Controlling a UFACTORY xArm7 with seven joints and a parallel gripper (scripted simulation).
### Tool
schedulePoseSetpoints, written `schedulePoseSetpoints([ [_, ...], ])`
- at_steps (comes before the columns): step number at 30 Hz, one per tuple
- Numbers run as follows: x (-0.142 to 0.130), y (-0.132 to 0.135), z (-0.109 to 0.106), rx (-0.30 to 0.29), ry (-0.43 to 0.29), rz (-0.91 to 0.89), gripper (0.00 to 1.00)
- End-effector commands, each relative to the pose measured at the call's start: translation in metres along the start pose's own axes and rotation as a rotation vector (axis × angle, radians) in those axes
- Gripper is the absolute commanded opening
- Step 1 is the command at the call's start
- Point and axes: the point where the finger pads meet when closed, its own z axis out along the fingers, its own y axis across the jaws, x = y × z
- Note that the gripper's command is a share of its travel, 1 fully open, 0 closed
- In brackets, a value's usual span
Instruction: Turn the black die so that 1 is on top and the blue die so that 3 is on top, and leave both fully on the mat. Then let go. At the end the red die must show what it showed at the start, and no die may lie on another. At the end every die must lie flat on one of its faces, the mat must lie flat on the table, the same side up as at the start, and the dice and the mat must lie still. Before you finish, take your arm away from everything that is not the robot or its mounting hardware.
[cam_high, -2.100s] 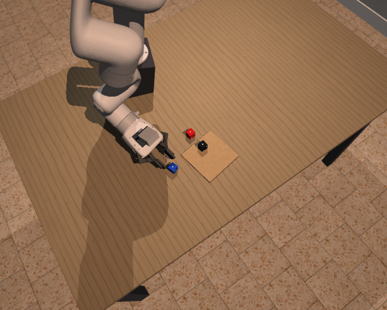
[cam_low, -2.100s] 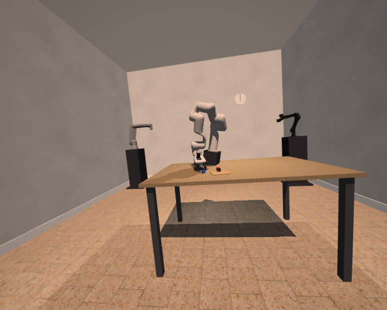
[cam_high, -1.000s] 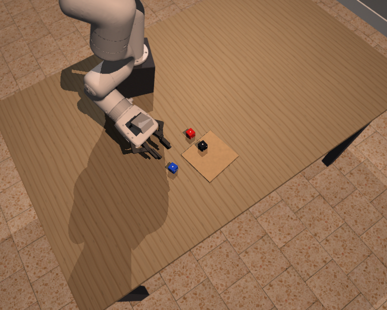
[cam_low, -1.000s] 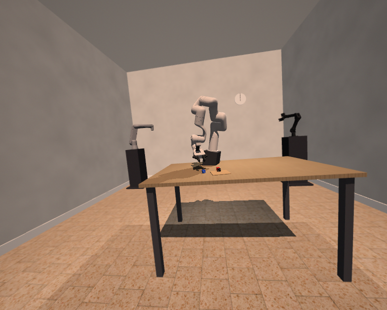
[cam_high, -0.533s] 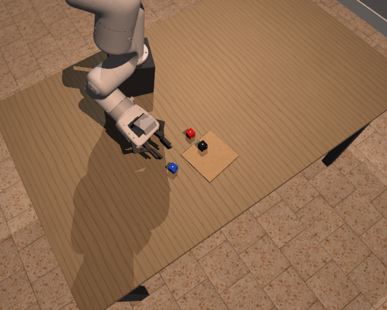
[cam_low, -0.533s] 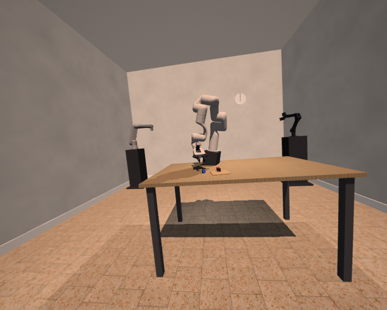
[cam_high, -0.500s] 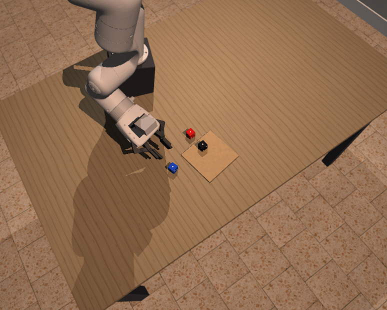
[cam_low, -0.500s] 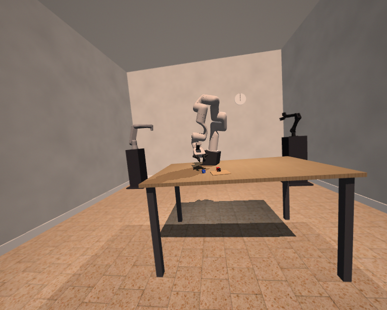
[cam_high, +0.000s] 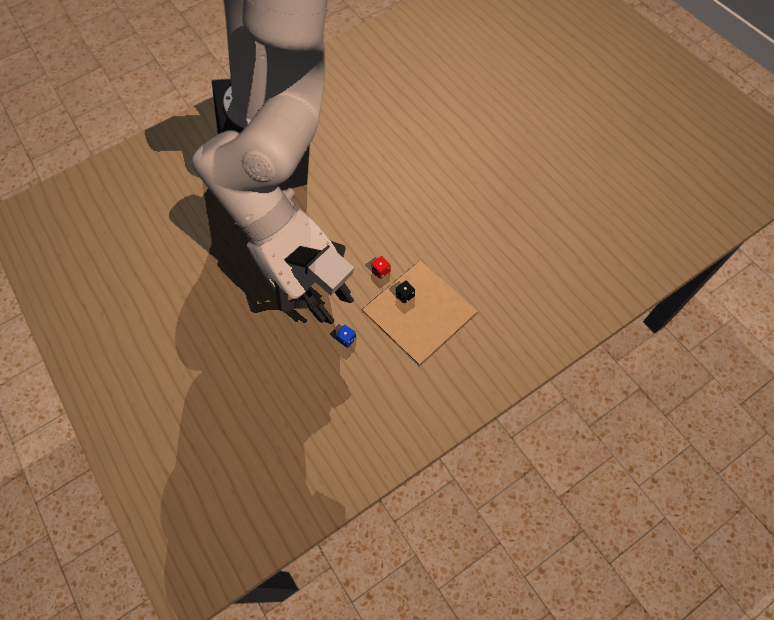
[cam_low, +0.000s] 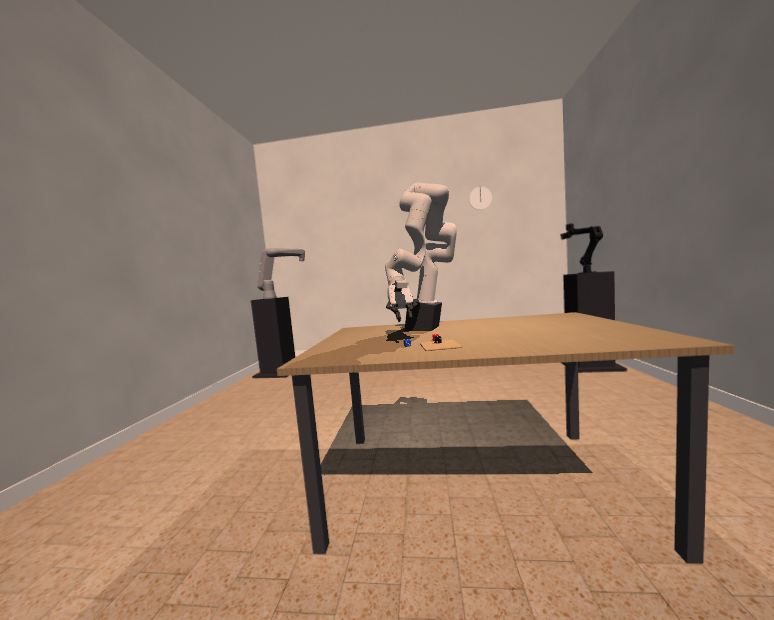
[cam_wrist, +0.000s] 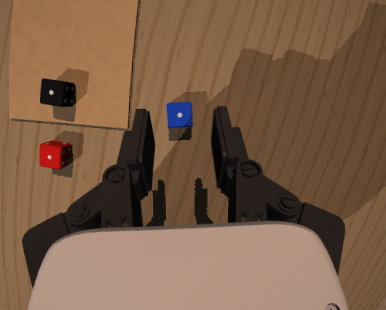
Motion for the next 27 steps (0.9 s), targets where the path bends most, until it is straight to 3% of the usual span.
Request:
schedulePoseSetpoints([
  [1, 0.004, -0.002, 0.003, 0.025, -0.144, 0.012, 0.42],
  [3, 0.009, -0.001, 0.003, 0.020, -0.222, 0.010, 0.42],
  [7, 0.011, -0.002, 0.004, 0.024, -0.264, 0.010, 0.42],
  [11, 0.020, -0.001, 0.004, 0.023, -0.386, 0.008, 0.42],
  [15, 0.025, -0.001, 0.005, 0.025, -0.461, 0.007, 0.42],
  [22, 0.031, -0.001, 0.007, 0.025, -0.575, 0.006, 0.42],
  [27, 0.032, 0.000, 0.006, 0.021, -0.615, 0.005, 0.42],
])
